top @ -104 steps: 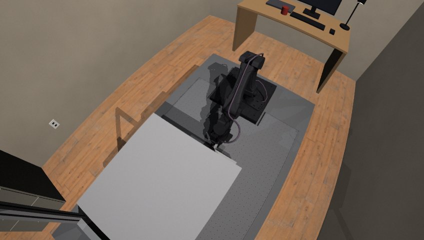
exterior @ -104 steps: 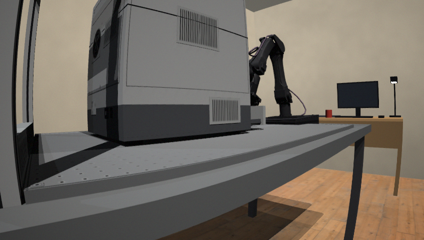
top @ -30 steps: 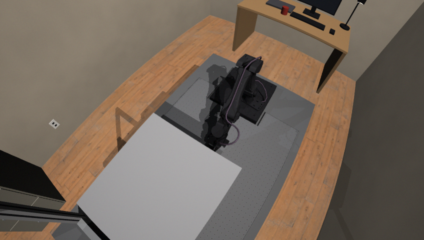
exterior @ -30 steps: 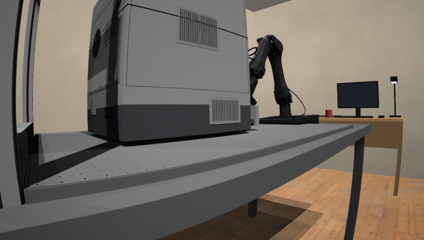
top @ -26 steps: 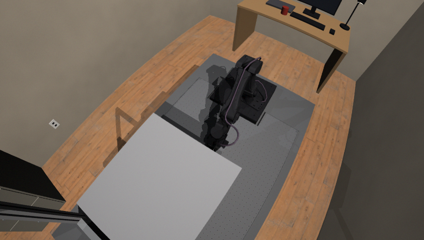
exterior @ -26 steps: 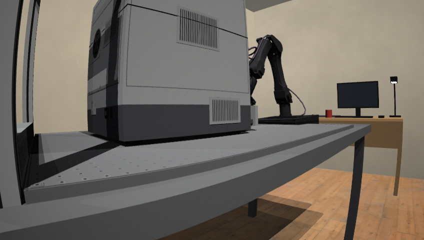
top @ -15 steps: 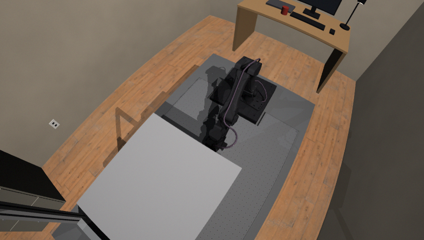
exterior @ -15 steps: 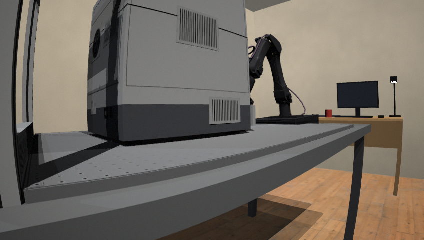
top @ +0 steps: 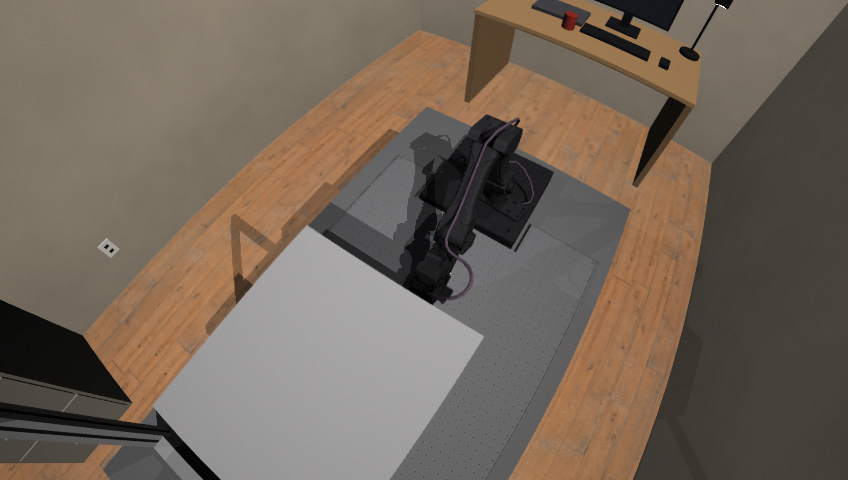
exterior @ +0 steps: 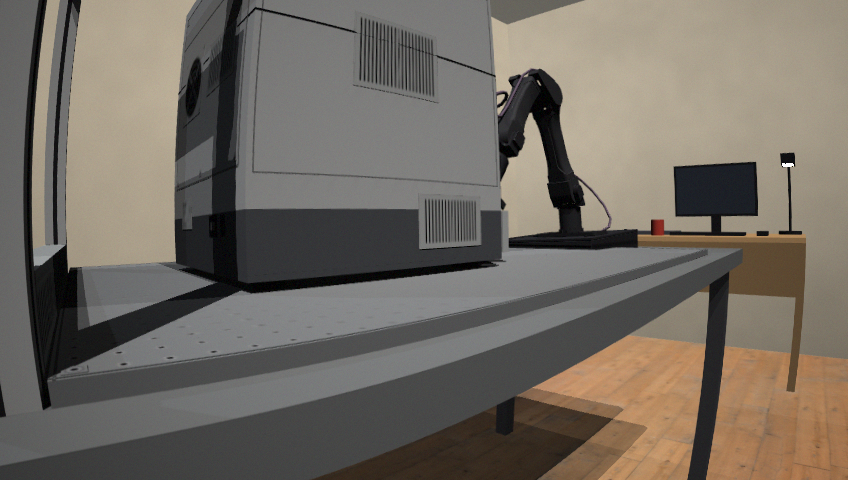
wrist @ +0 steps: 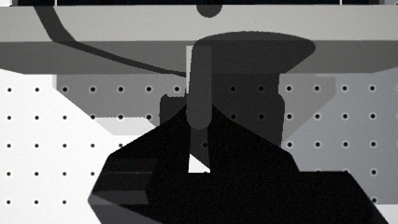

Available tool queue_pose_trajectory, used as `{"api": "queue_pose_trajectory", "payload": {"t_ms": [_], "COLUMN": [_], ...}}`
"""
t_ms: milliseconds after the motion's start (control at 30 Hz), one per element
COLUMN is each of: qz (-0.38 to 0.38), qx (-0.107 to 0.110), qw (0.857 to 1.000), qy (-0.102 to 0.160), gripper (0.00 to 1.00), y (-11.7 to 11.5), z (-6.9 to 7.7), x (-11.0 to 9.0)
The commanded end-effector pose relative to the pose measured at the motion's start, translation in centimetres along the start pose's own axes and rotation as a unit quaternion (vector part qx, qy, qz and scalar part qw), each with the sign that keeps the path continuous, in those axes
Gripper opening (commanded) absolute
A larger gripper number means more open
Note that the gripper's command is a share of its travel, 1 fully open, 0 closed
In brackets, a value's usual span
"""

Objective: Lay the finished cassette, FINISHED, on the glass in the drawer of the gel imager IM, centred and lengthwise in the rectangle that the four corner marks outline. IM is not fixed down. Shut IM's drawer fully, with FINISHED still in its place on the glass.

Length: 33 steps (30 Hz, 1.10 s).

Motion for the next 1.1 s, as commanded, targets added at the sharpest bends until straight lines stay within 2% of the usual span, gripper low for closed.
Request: {"api": "queue_pose_trajectory", "payload": {"t_ms": [0, 900, 933, 1000, 1067], "qz": [-0.001, -0.001, 0.001, 0.001, 0.001], "qx": [-0.003, -0.003, -0.003, -0.007, -0.007], "qw": [1.000, 1.000, 1.000, 0.998, 0.998], "qy": [-0.028, -0.028, -0.023, -0.058, -0.058], "gripper": [0.00, 0.00, 0.00, 0.00, 0.00], "y": [-0.5, -0.5, -0.2, -0.2, -0.2], "z": [-0.2, -0.2, -0.6, -0.7, -0.7], "x": [1.7, 1.7, -0.2, -0.4, -0.4]}}
Point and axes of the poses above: the point where the finger pads meet when closed, its own z axis back along the fingers, its own y axis across the jaws, x = y × z, the point moved 8 cm from there along z, back along the fingers, and after that the axes turned 8 degrees about z, right-handed, at the moved point
